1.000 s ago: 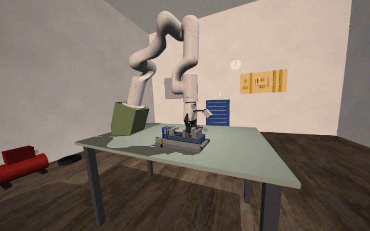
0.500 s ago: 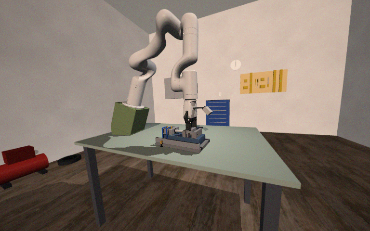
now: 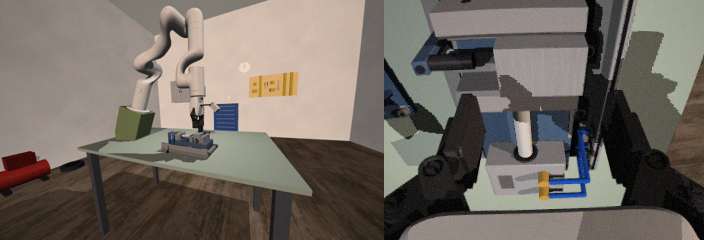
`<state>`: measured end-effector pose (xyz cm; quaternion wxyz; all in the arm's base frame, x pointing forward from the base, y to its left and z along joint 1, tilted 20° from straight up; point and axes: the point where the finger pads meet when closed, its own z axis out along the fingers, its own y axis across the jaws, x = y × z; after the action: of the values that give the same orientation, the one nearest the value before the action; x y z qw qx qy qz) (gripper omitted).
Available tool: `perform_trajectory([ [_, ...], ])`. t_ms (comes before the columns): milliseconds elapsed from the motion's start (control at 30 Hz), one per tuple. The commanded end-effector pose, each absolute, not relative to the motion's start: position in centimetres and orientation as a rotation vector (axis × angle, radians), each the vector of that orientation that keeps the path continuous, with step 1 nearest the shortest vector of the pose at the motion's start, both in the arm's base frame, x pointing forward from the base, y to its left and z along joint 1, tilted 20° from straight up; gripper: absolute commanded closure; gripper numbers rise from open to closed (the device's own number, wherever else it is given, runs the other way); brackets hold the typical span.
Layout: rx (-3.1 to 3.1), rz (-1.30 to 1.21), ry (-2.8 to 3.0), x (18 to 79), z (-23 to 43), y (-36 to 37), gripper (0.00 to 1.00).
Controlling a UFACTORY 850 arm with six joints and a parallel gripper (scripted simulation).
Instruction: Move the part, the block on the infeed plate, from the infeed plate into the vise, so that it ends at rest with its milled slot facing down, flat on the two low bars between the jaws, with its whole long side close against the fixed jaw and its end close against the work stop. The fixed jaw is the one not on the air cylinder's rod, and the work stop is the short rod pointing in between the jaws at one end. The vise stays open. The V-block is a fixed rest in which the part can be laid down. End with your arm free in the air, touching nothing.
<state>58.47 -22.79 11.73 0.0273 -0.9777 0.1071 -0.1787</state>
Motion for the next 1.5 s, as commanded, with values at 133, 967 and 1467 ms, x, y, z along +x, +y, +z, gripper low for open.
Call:
perform_trajectory([
  [133, -3.022, -0.543, 0.331, 57.9, 13.7, -22.9, 0.19],
  [967, -3.022, -0.543, 0.331, 57.7, 14.0, -22.9, 1.0],
  [1467, -3.022, -0.543, 0.331, 57.7, 14.0, -22.9, 1.0],
])
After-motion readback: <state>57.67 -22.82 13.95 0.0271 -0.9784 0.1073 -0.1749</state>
